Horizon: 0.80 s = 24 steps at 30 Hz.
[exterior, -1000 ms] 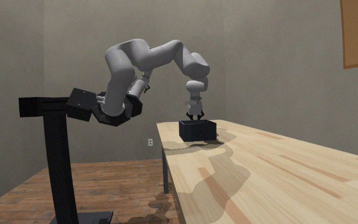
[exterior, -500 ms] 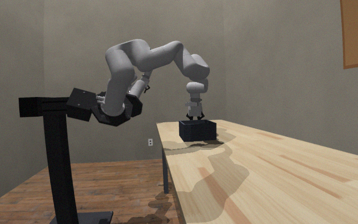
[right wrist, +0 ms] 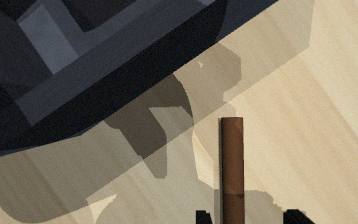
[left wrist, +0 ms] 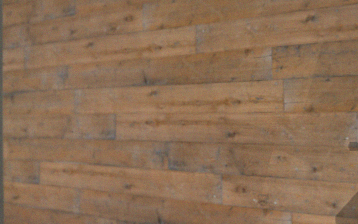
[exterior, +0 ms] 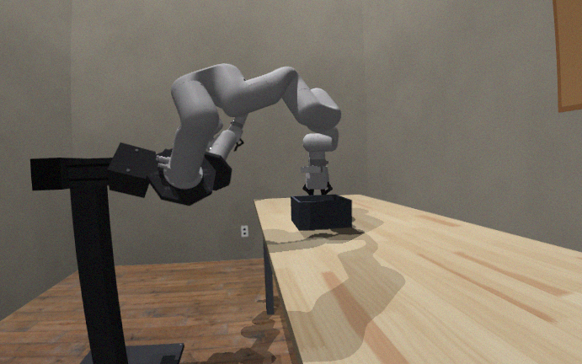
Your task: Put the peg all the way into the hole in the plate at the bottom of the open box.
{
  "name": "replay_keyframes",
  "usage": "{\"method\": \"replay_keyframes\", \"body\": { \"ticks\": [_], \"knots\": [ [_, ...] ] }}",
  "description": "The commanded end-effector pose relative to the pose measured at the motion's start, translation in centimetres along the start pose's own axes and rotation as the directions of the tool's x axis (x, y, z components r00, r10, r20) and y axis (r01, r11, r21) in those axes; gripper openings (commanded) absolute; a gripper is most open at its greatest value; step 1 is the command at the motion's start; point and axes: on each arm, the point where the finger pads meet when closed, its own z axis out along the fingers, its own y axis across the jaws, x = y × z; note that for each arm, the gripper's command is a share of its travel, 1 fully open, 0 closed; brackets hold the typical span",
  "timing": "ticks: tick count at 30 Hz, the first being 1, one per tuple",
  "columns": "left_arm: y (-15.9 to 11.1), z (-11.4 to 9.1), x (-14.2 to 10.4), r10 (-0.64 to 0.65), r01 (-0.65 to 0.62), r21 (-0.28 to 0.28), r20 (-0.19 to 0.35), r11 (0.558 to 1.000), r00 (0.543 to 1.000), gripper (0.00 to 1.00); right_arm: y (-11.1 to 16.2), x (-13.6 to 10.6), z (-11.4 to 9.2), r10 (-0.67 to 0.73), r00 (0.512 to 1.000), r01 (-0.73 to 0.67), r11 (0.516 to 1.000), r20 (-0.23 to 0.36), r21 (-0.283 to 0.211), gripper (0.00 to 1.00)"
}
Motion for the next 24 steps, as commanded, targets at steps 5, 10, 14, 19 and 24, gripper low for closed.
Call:
{"method": "replay_keyframes", "body": {
  "ticks": [5,10,14,19,24],
  "knots": [
    [-0.04,-0.14,0.07,-0.002,0.002,-0.001,-0.003,1.000,1.000,1.00,0.01,-0.23,-0.34,0.001,0.999,-0.001,1.000,-0.046,0.000,0.44],
    [-0.04,-0.14,0.07,-0.002,0.002,-0.001,-0.003,1.000,1.000,1.00,-0.01,-0.22,-0.33,0.001,0.991,-0.001,1.000,-0.134,0.000,0.44],
    [-0.04,-0.14,0.07,-0.002,0.002,-0.001,-0.003,1.000,1.000,1.00,-0.01,-0.21,-0.32,0.001,0.981,-0.001,1.000,-0.192,0.000,0.44],
    [-0.04,-0.14,0.07,-0.002,0.002,-0.001,-0.003,1.000,1.000,1.00,-0.06,-0.22,-0.29,0.001,0.967,-0.001,1.000,-0.256,0.001,0.44],
    [-0.04,-0.14,0.07,-0.002,0.002,-0.001,-0.003,1.000,1.000,1.00,-0.12,-0.26,-0.26,0.002,0.952,-0.002,1.000,-0.306,0.002,0.44]
  ]
}}
